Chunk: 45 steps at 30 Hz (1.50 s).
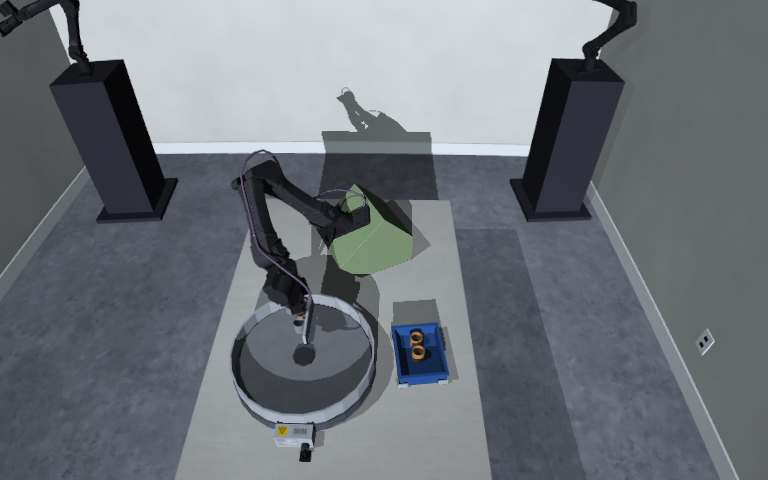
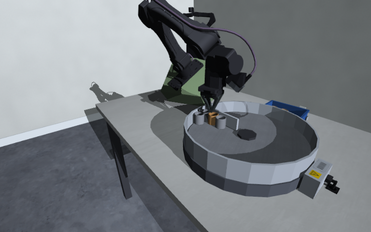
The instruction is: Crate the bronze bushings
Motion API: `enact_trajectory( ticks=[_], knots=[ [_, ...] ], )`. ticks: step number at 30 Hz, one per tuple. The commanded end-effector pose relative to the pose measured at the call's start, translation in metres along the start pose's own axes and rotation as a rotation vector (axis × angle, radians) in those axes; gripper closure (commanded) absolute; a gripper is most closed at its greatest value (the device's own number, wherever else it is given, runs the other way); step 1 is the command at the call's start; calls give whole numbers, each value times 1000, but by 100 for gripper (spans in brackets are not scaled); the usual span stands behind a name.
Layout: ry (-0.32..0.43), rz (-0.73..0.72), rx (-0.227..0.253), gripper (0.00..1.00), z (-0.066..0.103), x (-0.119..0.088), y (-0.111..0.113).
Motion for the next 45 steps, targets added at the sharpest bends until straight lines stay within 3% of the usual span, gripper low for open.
enact_trajectory(
  ticks=[1,6,11,45],
  knots=[
    [-76,-31,-34,85,17,14,-13],
    [-51,-18,-19,85,8,18,-7],
    [-68,-34,-35,85,15,17,-12],
    [-68,-34,-34,85,15,17,-12]
  ],
)
Point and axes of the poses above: the point where the finger pads meet when closed, its own z axis back along the fingers, its own y axis across the jaws, x = y × z, the point moved 1 cm from there along z, back along the fingers, and after that the axes turned 8 degrees about z, right-handed, at the moved point
